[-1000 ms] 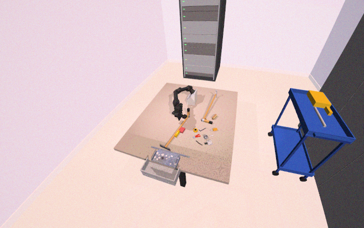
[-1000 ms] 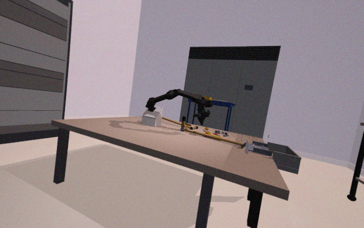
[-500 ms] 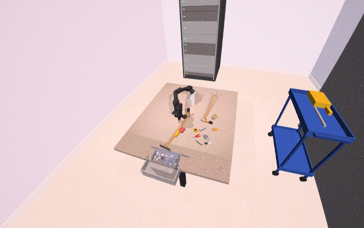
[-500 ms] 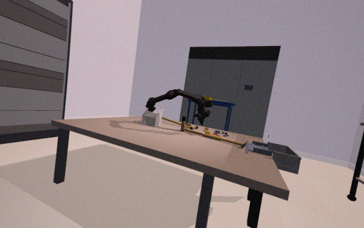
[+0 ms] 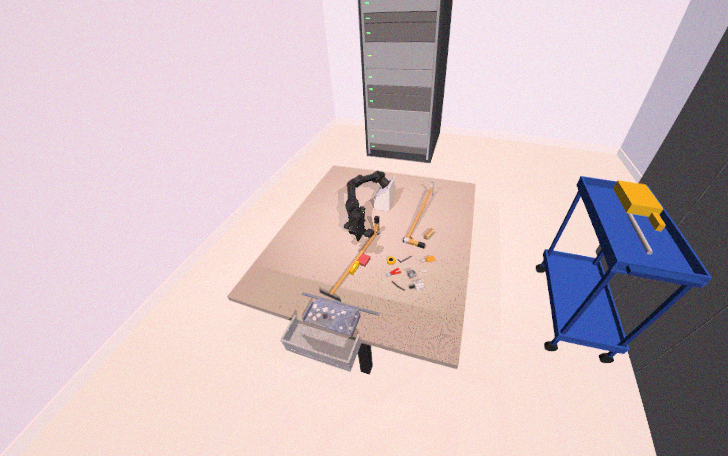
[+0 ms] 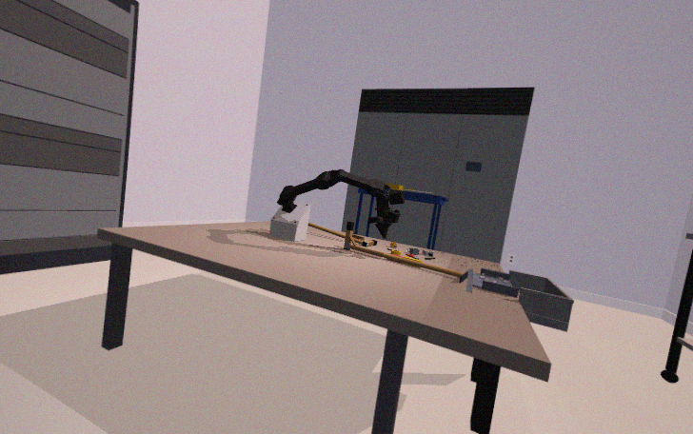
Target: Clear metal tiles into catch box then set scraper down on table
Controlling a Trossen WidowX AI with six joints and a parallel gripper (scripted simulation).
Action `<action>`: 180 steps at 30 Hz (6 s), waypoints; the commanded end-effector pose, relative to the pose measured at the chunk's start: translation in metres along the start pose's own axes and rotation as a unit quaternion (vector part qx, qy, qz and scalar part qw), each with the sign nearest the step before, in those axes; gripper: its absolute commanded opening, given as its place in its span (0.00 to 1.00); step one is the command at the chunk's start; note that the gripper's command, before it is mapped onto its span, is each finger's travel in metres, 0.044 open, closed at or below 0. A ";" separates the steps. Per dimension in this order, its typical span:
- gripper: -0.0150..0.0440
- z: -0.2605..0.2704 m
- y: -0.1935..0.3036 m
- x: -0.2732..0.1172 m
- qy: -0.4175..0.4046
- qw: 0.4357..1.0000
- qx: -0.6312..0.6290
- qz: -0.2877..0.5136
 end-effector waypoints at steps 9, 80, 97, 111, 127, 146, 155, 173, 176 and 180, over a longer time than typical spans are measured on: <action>0.25 0.000 0.000 0.000 0.000 1.000 0.000 0.000; 0.25 -0.001 0.000 0.001 0.001 1.000 0.001 0.001; 0.25 -0.001 0.000 0.002 0.001 1.000 0.001 0.002; 0.25 -0.002 0.000 0.002 0.001 1.000 0.001 0.002; 0.48 0.003 -0.002 -0.010 0.002 1.000 -0.005 -0.015; 1.00 0.026 -0.008 -0.078 0.006 0.994 -0.036 -0.108; 1.00 0.035 -0.005 -0.110 0.007 0.988 -0.048 -0.150; 1.00 0.049 0.012 -0.171 0.010 0.971 -0.067 -0.230; 1.00 0.050 0.016 -0.181 0.010 0.968 -0.070 -0.242; 1.00 0.052 0.022 -0.194 0.011 0.963 -0.073 -0.259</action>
Point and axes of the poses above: the point midway between the two fingers, 35 mm back from their tips, its own x axis out along the fingers, its own z axis across the jaws, y = z × x, the point moved 2 cm from there along -x, back along the fingers, and after that the axes turned 6 degrees about -x, right-handed, at the moved point
